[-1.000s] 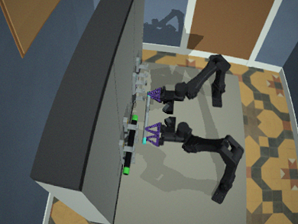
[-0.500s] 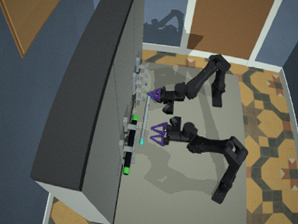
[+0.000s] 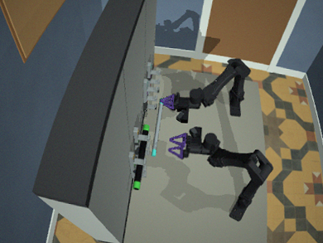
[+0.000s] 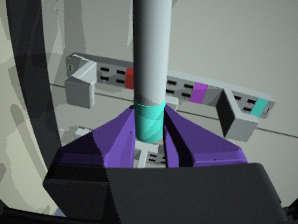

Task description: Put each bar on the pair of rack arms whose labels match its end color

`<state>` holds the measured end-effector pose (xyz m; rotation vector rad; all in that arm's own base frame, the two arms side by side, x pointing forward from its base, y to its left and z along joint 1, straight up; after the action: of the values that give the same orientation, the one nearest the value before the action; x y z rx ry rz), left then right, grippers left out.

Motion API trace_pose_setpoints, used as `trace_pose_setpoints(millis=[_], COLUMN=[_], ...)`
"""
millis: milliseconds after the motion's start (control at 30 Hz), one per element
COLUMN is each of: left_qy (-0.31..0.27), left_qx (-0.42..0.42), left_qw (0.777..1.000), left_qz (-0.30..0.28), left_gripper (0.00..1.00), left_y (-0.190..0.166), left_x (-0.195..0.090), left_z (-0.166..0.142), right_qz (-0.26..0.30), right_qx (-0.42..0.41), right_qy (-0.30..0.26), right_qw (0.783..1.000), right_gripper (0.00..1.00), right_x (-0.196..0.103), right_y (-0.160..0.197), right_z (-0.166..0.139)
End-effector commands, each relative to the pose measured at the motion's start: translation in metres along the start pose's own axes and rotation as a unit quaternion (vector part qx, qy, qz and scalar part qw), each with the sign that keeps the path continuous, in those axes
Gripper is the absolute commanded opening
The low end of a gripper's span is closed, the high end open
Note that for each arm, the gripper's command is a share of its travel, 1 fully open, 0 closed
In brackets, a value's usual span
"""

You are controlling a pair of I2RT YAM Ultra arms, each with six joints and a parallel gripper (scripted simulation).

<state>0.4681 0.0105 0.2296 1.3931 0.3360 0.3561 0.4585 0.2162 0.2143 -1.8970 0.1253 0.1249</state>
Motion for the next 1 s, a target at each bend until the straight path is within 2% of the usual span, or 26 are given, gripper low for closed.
trace_pose_setpoints(millis=[0,967], left_qy=[0.002,0.001], left_qx=[-0.013,-0.013], left_qw=[1.000,1.000], left_qz=[0.011,0.011], left_gripper=[1.00,1.00], left_y=[0.0085,0.0085], left_x=[-0.0087,-0.0087], left_z=[-0.0010,-0.0010], right_qz=[-0.073,-0.073], right_qx=[0.077,0.077], right_qy=[0.012,0.012], right_qw=[0.994,0.994], right_gripper=[0.00,0.00], right_x=[-0.0075,-0.0028], right_y=[-0.0647,-0.0566], right_z=[-0.0149,-0.0175])
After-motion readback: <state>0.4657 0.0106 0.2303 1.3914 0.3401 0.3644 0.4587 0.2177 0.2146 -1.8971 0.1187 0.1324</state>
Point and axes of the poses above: on each arm, the point where the finger pads meet when closed, its own x axis out along the fingers, its own y axis across the jaws, z = x × y, the point moved 1 cm from there along -x, back along the fingers, and after that the axes turned 10 degrees about -x, right-handed, at the moved point
